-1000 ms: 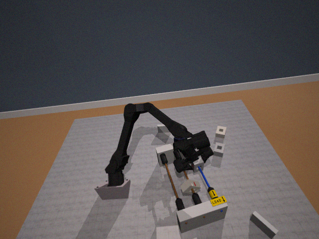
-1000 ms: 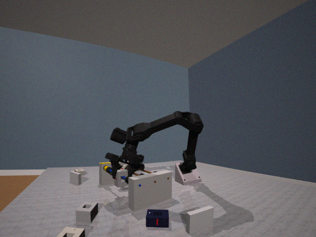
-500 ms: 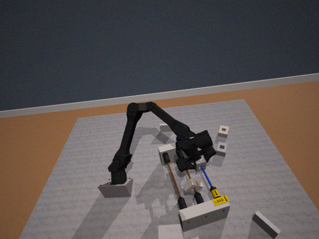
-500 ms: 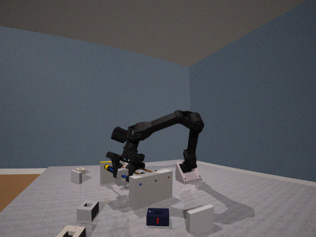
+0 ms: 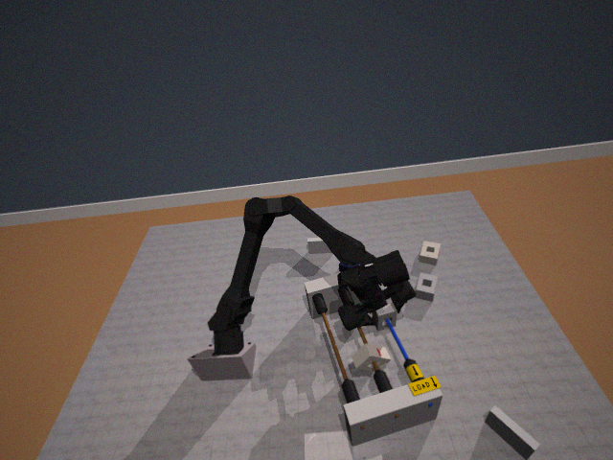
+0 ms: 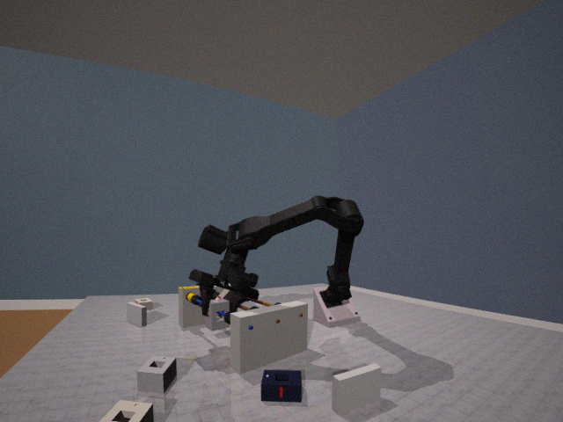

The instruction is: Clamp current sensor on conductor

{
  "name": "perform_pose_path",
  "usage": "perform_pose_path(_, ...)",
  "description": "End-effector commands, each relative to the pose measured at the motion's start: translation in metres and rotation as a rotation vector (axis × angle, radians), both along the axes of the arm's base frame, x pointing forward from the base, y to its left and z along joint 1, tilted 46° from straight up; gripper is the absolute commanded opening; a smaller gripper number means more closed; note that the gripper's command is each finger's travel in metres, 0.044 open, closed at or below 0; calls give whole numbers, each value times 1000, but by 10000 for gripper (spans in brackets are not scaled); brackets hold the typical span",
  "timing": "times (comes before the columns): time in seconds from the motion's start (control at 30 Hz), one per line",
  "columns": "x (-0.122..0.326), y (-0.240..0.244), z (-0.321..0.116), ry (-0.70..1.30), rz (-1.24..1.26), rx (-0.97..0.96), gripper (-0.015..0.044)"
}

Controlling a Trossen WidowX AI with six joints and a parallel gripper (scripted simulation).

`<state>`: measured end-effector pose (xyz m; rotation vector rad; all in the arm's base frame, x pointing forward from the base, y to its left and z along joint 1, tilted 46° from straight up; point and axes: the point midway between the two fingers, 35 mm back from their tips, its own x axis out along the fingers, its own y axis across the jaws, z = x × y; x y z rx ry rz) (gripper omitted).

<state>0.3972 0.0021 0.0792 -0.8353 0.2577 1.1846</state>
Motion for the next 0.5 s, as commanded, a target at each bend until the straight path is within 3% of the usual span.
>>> perform_pose_path(0.0, 0, 0, 0, 0, 0, 0, 209)
perform_pose_path(0.47, 0, 0, 0, 0, 0, 0, 116)
